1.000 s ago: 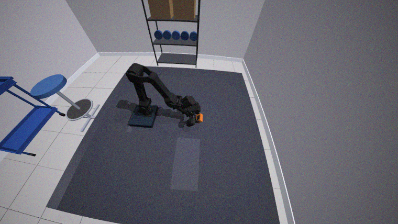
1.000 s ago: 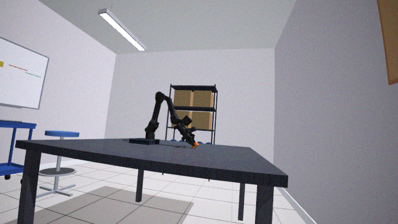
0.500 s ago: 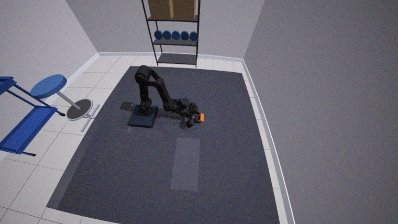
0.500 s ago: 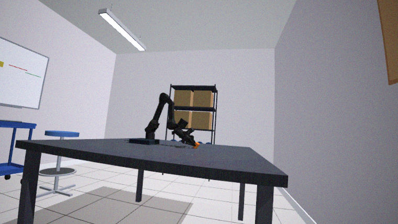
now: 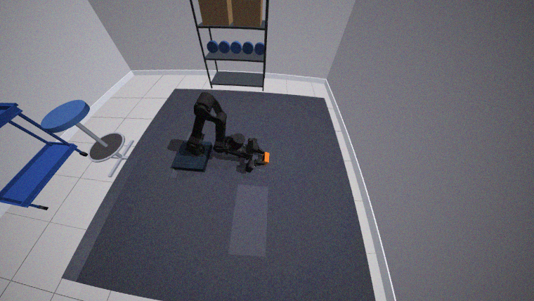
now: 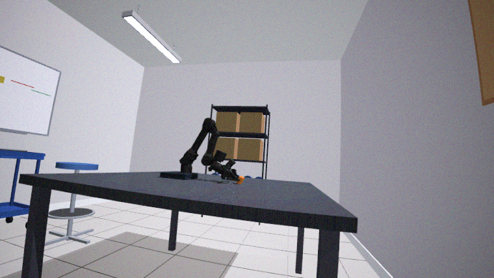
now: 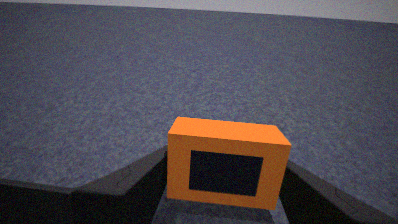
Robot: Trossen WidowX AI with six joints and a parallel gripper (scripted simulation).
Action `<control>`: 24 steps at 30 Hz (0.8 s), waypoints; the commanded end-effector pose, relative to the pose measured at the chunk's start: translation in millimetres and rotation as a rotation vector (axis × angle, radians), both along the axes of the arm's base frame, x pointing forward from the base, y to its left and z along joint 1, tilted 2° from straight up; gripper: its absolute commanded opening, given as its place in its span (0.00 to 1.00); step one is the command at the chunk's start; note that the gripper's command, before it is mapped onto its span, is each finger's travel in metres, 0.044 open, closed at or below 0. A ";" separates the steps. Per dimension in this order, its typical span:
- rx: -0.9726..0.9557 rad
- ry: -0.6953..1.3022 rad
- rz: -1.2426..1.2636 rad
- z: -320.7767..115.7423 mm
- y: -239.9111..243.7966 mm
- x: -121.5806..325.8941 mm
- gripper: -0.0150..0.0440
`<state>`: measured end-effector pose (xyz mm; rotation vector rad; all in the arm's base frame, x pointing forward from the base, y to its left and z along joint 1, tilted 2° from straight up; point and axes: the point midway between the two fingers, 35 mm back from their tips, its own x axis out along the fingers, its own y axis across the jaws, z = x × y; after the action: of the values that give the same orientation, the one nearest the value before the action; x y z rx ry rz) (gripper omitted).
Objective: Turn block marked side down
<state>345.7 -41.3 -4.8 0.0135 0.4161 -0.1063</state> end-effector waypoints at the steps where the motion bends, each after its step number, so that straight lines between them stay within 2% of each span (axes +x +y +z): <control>1: -0.005 -0.028 0.005 3.1 0.9 -2.5 0.25; 16: -0.006 -0.047 0.005 5.3 0.9 -2.7 0.25; 24: -0.006 -0.047 0.005 5.3 0.9 -2.7 0.61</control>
<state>342.7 -40.9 -0.3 0.0107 0.3732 -0.1062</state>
